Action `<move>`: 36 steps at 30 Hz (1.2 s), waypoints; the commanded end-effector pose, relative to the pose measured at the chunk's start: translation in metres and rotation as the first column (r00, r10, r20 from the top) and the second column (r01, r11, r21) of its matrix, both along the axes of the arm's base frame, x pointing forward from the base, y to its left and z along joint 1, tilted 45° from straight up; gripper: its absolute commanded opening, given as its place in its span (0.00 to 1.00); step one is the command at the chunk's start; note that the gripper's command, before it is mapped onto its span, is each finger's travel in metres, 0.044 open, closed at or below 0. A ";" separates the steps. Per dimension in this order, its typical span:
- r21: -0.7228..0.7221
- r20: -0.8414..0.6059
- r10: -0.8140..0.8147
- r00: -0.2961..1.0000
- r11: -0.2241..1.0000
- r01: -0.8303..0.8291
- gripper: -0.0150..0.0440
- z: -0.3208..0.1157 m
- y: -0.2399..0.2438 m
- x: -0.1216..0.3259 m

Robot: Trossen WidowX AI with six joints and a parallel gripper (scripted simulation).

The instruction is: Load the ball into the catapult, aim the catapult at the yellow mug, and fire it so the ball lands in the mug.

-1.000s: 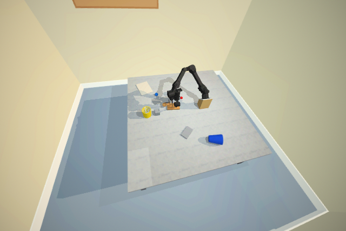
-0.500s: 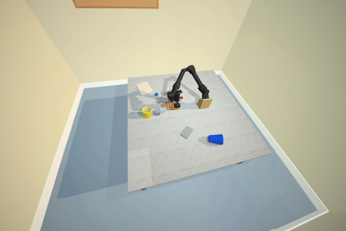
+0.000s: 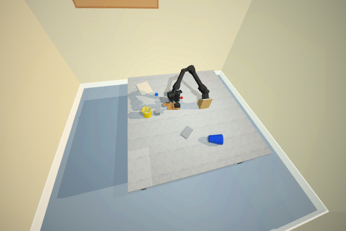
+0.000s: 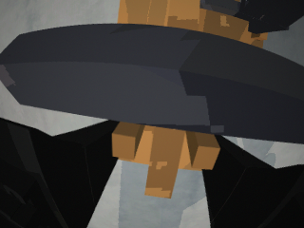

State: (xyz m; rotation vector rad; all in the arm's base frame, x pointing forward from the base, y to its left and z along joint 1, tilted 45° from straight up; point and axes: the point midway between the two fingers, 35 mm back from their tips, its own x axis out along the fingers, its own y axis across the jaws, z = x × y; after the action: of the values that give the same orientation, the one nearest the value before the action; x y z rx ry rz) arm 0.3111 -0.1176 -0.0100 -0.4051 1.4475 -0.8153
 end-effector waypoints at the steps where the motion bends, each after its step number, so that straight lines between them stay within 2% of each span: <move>1: -0.001 0.001 0.000 1.000 1.000 0.000 0.44 0.001 0.000 0.000; 4: -0.001 0.001 0.000 1.000 1.000 0.000 0.41 0.001 0.000 0.000; 8: 0.002 0.001 0.000 1.000 1.000 0.000 0.25 0.027 0.028 0.004; 15: 0.000 0.016 -0.016 1.000 1.000 0.016 0.25 0.034 0.036 0.004; 23: 0.002 0.199 -0.200 0.959 0.979 0.204 0.25 0.023 0.048 0.003; 36: 0.078 0.478 -0.464 0.746 0.869 0.489 0.25 0.000 0.069 0.003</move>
State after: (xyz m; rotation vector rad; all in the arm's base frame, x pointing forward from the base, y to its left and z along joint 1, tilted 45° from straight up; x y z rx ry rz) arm 0.3095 -0.0587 -0.0047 0.0566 1.1414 -1.2120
